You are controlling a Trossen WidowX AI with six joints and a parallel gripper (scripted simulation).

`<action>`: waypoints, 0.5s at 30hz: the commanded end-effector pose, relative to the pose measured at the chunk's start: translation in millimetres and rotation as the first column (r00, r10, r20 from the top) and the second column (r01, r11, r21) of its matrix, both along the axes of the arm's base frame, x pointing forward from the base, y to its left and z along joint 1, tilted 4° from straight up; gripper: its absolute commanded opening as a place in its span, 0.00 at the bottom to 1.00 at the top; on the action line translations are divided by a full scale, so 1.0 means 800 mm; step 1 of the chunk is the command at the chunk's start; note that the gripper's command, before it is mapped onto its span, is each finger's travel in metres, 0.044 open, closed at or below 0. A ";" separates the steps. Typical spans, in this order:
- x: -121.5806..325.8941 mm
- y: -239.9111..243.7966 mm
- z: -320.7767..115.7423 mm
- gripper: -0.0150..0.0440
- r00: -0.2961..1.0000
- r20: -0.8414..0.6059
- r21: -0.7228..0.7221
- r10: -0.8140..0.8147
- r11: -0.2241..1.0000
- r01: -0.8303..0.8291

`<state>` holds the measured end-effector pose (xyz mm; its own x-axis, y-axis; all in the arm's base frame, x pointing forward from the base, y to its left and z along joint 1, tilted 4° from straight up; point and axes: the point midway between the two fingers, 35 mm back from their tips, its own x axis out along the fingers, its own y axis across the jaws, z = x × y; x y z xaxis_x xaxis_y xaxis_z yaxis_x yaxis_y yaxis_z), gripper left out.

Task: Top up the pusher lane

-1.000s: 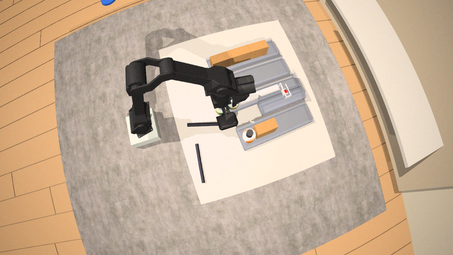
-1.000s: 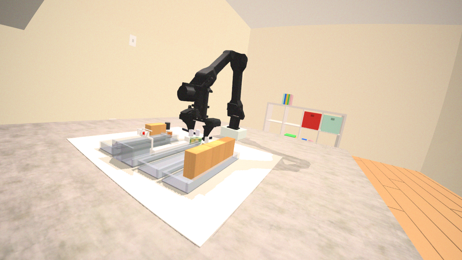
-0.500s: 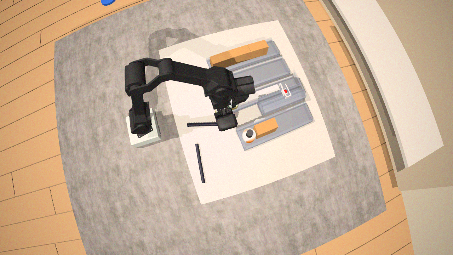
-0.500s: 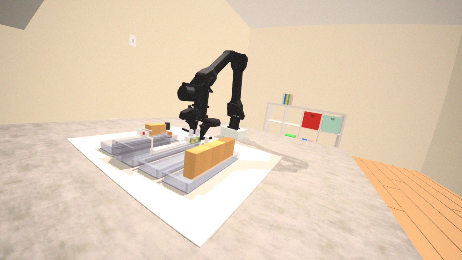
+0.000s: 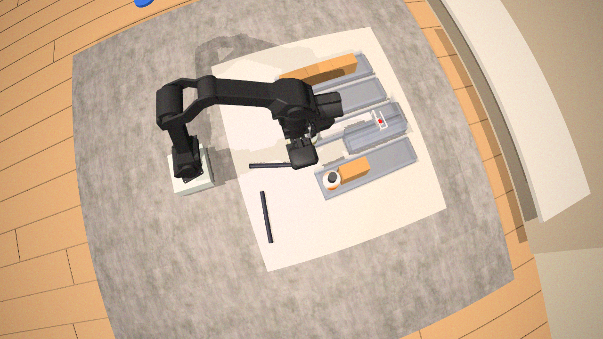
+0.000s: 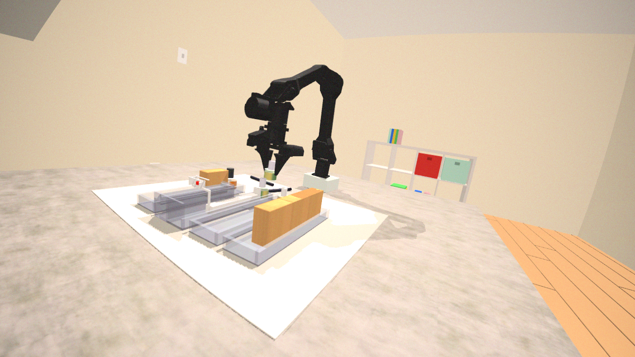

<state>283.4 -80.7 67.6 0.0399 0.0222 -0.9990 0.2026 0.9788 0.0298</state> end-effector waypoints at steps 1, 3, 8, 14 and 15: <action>0.004 0.002 0.021 0.25 1.000 0.012 0.007 0.002 1.000 -0.002; 0.003 0.005 0.034 0.25 1.000 0.010 0.014 0.006 1.000 -0.006; 0.001 0.011 0.063 0.25 1.000 0.005 0.030 0.017 0.999 -0.017; 0.002 0.010 0.049 0.25 0.999 0.006 0.030 0.034 0.999 -0.034; 0.002 0.010 0.043 0.25 0.999 0.006 0.029 0.041 0.999 -0.041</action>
